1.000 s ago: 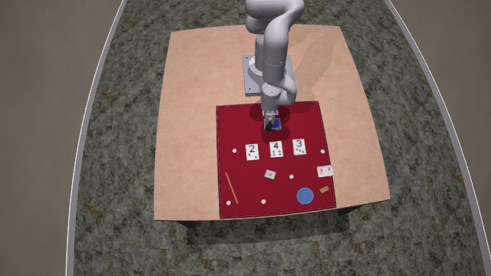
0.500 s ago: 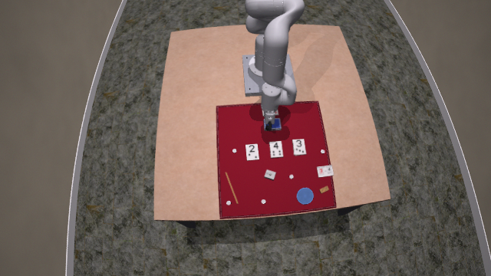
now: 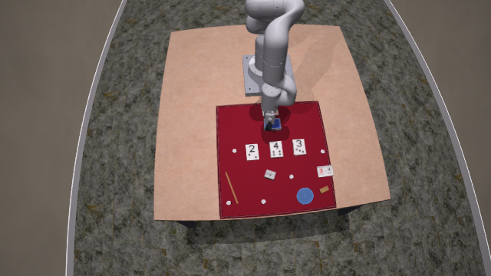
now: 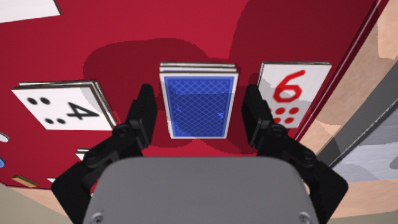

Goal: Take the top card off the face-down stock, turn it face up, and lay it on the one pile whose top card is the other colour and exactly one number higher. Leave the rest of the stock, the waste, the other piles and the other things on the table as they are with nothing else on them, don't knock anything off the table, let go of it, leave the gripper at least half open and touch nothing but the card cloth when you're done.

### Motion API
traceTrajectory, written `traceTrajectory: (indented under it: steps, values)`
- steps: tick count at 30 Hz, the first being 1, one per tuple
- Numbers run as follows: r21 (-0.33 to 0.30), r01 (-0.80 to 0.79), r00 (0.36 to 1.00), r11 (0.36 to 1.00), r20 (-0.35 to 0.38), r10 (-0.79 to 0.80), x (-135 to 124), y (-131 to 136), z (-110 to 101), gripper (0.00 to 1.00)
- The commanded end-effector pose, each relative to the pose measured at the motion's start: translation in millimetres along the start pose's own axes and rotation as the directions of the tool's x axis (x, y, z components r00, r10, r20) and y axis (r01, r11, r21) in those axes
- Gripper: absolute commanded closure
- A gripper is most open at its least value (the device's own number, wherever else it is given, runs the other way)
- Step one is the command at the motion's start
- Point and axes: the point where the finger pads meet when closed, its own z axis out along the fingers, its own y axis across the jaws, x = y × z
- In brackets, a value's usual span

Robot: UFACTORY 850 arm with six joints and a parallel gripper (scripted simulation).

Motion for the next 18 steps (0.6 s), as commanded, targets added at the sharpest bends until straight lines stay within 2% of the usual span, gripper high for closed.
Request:
traceTrajectory:
  steps: [1,18]
  values:
    - [0.001,0.000,1.000,1.000,0.000,0.000,0.0,-0.8,1.9,0.14]
    - [0.001,0.000,1.000,1.000,0.000,0.000,0.0,-1.3,6.6,0.14]
